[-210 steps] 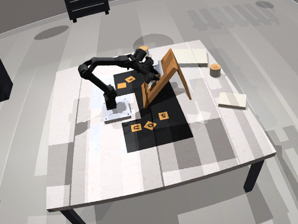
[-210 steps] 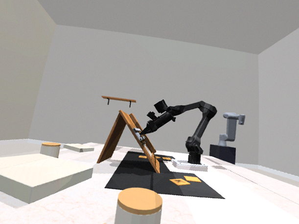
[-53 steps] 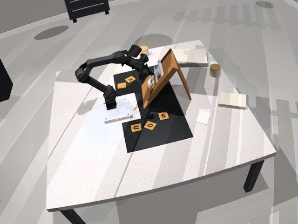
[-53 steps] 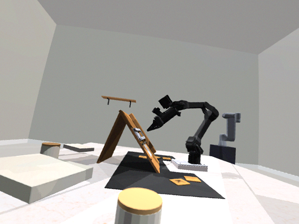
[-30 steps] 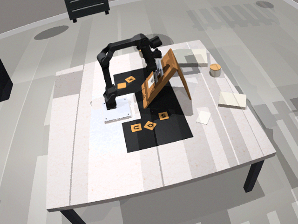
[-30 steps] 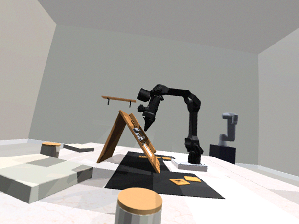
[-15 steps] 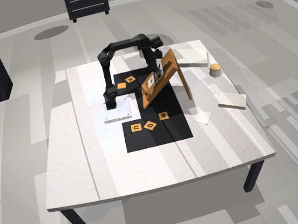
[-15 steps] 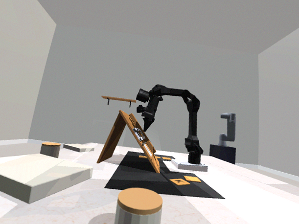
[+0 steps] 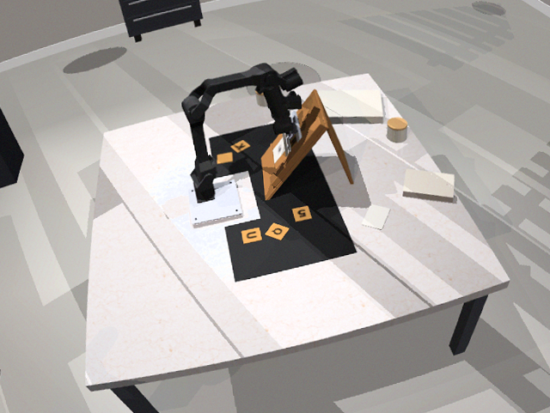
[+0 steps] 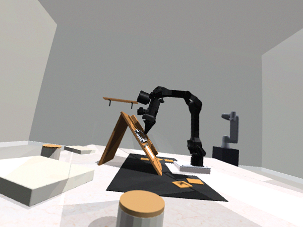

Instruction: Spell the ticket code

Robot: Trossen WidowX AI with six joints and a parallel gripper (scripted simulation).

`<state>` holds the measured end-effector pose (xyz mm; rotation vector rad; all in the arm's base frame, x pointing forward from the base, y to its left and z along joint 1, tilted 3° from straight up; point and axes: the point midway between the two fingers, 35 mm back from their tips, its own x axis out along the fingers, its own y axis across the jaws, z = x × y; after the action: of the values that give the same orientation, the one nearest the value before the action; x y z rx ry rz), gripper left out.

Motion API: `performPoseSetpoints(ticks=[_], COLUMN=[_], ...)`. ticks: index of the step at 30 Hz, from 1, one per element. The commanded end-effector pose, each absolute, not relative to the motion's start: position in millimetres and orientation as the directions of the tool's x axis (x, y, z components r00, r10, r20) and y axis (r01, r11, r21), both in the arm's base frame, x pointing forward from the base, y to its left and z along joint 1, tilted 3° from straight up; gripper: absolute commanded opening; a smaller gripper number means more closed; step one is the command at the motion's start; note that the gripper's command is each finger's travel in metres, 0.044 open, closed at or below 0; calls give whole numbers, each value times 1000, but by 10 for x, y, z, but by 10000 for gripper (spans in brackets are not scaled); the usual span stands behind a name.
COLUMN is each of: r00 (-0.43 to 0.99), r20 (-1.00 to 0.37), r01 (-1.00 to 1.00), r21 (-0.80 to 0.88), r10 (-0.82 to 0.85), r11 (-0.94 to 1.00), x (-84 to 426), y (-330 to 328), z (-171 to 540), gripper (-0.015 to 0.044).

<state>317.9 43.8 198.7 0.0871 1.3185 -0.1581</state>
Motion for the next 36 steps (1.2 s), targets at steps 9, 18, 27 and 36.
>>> performPoseSetpoints(ticks=[9, 18, 27, 36], r00=[239, 239, 240, 240], r20=[-969, -969, -969, -969], r01=[160, 160, 160, 160], r21=[-25, -25, -25, -25], r10=[-63, -64, -64, -64], r11=[987, 987, 987, 987], x=[3245, 3282, 3319, 3348], y=[437, 432, 427, 423], z=[1944, 1920, 1896, 1878], gripper=[0, 0, 0, 0])
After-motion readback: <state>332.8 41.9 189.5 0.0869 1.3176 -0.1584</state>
